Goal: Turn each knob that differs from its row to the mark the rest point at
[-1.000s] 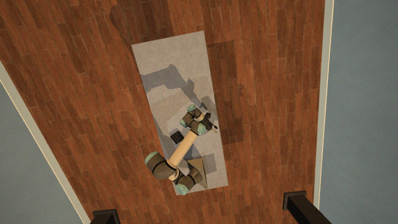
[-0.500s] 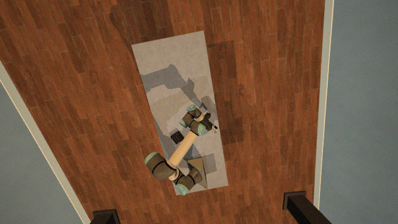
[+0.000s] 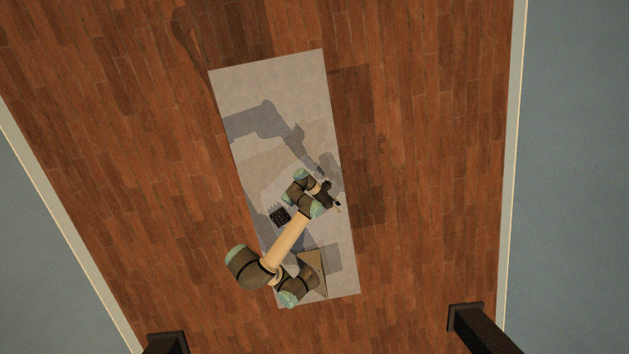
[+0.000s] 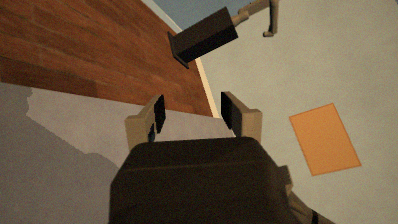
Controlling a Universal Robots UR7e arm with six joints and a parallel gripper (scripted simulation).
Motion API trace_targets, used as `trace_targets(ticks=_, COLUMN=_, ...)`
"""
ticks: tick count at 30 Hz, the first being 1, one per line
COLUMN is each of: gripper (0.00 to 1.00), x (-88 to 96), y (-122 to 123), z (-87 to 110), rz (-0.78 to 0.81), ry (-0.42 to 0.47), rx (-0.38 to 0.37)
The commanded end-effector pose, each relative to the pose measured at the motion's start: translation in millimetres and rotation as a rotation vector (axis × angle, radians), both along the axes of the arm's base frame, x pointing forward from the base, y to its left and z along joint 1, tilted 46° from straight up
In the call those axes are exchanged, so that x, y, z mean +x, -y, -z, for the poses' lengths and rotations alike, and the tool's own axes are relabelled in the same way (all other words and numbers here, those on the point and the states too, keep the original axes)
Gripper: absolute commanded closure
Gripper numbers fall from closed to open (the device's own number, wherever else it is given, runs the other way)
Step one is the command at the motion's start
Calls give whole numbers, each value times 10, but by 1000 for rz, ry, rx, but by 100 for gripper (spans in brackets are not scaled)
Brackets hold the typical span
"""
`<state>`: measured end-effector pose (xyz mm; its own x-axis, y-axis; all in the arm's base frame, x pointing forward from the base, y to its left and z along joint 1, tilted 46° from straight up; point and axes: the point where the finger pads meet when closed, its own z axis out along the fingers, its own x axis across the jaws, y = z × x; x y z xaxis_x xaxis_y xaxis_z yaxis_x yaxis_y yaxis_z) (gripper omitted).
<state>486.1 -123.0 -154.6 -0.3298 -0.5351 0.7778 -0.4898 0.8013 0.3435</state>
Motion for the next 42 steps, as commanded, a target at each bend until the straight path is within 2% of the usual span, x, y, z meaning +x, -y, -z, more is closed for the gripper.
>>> trace_targets(ticks=1, gripper=0, x=-100, y=-111, z=-149, rz=-2, ry=4, rx=129)
trace_targets(ticks=7, gripper=0, x=-219, y=-271, z=-312, rz=-11, ry=17, rx=282)
trace_targets(ticks=9, gripper=0, x=-219, y=-271, z=-312, rz=-11, ry=17, rx=282)
trace_targets(ticks=12, gripper=0, x=-295, y=-385, z=-421, rz=-21, ry=33, rx=384)
trace_targets(ticks=24, gripper=0, x=-483, y=-717, z=-711, rz=-68, ry=99, rx=651)
trace_targets(ticks=26, gripper=0, x=-483, y=-717, z=-711, rz=-68, ry=99, rx=651)
trace_targets(ticks=28, gripper=0, x=-536, y=-826, z=-801, rz=-89, ry=127, rx=731)
trace_targets(ticks=41, gripper=0, x=-701, y=-1209, z=-1109, rz=-182, ry=244, rx=991)
trace_targets(ticks=42, gripper=0, x=-701, y=-1209, z=-1109, rz=-182, ry=244, rx=991)
